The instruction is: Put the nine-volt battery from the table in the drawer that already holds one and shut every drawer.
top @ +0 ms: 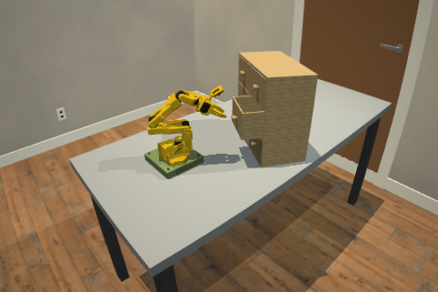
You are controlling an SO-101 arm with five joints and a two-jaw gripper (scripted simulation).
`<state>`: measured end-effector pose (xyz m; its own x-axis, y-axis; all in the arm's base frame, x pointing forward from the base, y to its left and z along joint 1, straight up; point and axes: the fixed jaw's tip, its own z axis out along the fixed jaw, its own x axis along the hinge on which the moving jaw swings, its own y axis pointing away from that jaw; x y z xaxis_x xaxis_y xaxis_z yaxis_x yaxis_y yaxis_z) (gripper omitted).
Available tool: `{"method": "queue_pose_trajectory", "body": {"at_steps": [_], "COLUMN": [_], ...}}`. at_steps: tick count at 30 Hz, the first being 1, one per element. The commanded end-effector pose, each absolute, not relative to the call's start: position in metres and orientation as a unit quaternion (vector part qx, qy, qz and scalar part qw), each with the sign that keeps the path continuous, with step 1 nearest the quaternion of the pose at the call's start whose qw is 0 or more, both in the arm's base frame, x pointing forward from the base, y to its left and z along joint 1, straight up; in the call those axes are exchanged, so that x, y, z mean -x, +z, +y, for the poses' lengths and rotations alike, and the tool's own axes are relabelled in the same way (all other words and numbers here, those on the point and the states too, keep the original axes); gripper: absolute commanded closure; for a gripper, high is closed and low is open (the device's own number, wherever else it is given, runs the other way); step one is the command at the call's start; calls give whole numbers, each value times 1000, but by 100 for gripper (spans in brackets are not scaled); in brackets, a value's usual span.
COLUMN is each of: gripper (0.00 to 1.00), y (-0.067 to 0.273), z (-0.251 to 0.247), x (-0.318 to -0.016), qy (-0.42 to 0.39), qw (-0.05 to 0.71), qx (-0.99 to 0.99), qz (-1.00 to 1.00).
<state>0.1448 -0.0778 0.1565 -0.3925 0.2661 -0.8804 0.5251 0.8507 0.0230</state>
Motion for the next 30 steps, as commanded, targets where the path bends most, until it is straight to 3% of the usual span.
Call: {"method": "queue_pose_trajectory", "body": {"at_steps": [1,30], "gripper": [79,79], "y": [152,142], "z": [-82,-91], "x": [-155,-169], "qy": [-128,-129], "qw": [497,497], "qx": [-236,-235], "qz": [825,825]}}
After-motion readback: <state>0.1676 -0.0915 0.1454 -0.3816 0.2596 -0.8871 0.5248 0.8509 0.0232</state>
